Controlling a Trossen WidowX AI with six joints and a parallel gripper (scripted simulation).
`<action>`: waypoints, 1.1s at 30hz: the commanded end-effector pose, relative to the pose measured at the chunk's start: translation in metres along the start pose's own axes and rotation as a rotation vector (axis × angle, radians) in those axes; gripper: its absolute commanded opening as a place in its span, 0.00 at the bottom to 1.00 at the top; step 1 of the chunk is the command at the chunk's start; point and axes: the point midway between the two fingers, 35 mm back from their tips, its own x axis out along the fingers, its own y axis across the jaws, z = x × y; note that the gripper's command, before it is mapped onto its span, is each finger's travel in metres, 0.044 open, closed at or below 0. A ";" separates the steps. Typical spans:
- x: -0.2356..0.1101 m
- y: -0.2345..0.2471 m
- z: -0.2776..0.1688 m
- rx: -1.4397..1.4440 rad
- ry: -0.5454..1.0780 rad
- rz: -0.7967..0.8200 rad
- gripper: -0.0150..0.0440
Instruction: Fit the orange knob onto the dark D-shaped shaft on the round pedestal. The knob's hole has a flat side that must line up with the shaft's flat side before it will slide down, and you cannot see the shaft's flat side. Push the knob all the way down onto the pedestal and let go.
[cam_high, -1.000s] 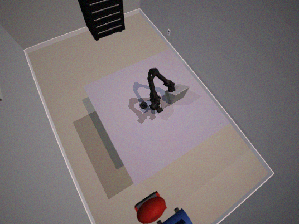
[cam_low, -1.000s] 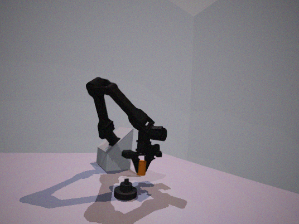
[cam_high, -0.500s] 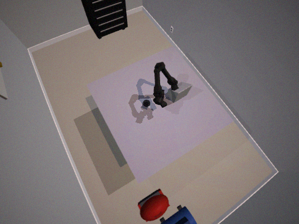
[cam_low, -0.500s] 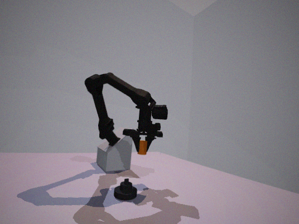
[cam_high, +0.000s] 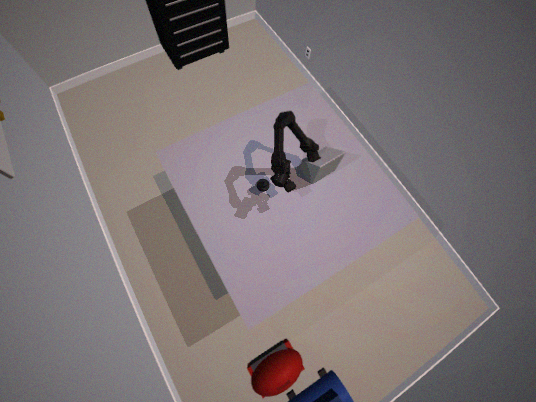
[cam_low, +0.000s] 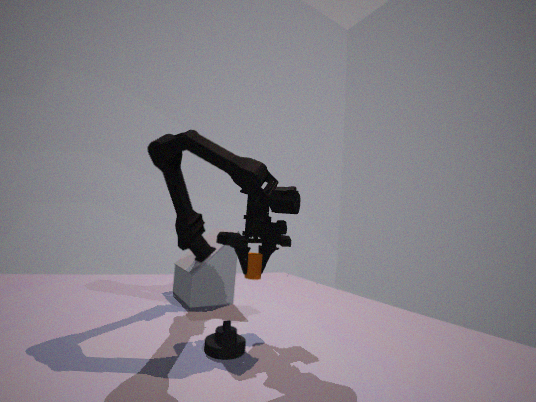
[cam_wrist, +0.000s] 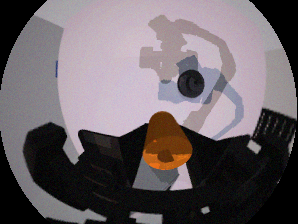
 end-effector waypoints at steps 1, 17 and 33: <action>0.001 -0.006 0.011 0.001 -0.011 0.004 0.25; 0.016 -0.037 0.041 0.002 -0.015 0.007 0.25; 0.032 -0.075 0.066 0.006 -0.016 -0.008 0.25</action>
